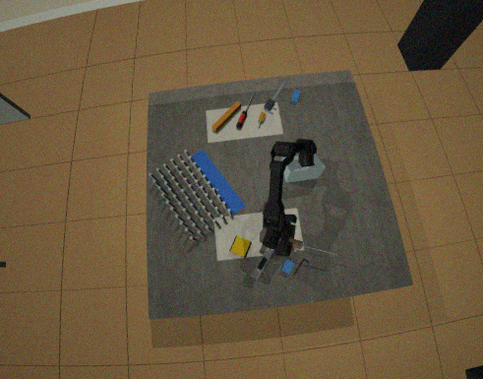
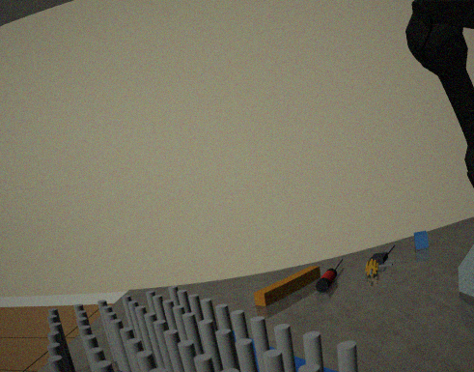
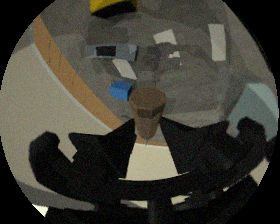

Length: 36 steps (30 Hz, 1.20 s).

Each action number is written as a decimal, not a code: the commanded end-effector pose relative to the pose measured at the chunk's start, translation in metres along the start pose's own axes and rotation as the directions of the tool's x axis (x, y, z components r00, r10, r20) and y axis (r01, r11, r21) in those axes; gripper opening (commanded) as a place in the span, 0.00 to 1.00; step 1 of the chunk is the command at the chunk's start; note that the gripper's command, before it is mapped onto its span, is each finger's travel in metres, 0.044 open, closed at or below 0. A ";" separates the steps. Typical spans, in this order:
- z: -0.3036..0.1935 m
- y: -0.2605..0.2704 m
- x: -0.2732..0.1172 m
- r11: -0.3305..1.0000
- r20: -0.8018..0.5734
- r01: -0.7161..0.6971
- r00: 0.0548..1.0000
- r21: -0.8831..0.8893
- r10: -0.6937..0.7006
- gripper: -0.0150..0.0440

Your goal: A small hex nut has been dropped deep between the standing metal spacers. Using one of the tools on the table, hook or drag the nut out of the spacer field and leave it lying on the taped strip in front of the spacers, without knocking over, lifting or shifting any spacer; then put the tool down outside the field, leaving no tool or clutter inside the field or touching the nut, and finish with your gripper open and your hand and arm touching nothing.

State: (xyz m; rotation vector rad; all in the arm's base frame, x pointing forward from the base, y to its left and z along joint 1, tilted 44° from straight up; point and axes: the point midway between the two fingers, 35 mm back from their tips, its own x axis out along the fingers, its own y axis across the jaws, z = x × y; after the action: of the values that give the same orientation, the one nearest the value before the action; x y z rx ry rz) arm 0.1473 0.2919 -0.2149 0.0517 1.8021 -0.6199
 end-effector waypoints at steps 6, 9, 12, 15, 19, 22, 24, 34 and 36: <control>0.008 -0.004 0.013 1.000 0.000 0.002 1.000 -0.002 -0.002 0.25; 0.011 -0.006 0.017 1.000 0.001 0.002 1.000 -0.002 -0.002 0.25; 0.013 -0.007 0.021 1.000 0.001 0.002 1.000 -0.002 -0.002 0.25; 0.015 -0.008 0.025 1.000 0.001 0.002 1.000 -0.002 -0.002 0.25; 0.018 -0.010 0.030 1.000 0.001 0.002 1.000 -0.002 -0.002 0.25; 0.020 -0.012 0.034 1.000 0.001 0.002 1.000 -0.002 -0.002 0.25; 0.021 -0.013 0.036 1.000 0.001 0.002 1.000 -0.002 -0.002 0.25; 0.028 -0.018 0.049 1.000 0.002 0.003 1.000 -0.001 -0.003 0.25; 0.029 -0.020 0.051 1.000 0.002 0.003 1.000 -0.001 -0.003 0.25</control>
State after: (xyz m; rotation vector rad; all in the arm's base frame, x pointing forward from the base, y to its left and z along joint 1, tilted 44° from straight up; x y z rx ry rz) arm 0.1498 0.2534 -0.2555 0.0509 1.7998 -0.6214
